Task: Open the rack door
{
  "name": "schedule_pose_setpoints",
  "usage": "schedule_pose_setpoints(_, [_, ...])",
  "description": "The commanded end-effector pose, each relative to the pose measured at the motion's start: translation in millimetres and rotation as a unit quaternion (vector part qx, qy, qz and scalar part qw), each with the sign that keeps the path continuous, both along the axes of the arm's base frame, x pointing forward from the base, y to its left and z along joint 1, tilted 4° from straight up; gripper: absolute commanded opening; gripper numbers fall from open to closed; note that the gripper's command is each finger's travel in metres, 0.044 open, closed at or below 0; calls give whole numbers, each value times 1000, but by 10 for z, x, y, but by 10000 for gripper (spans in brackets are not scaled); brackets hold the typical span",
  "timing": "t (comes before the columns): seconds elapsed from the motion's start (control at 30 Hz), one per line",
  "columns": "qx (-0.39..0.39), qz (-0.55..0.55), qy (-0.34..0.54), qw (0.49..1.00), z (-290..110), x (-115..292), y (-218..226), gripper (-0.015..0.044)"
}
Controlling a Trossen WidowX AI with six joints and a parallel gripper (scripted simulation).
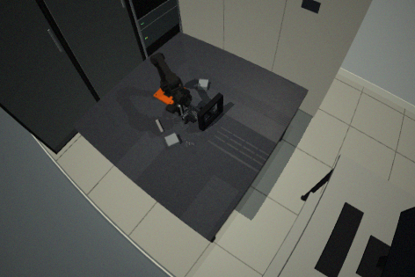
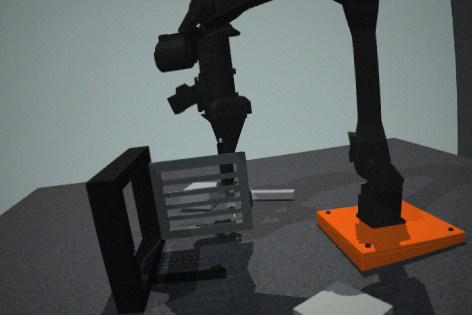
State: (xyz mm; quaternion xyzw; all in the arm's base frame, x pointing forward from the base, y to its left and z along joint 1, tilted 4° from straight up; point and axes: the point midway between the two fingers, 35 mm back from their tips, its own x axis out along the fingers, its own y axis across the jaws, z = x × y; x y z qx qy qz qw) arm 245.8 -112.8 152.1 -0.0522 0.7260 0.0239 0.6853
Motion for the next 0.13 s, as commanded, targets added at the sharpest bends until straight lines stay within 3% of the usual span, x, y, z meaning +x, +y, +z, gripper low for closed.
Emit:
schedule_pose_setpoints(0.0, [1, 1, -4, 1000, 61, 18, 3, 299])
schedule_pose_setpoints(0.1, [1, 1, -4, 1000, 96, 20, 4, 299])
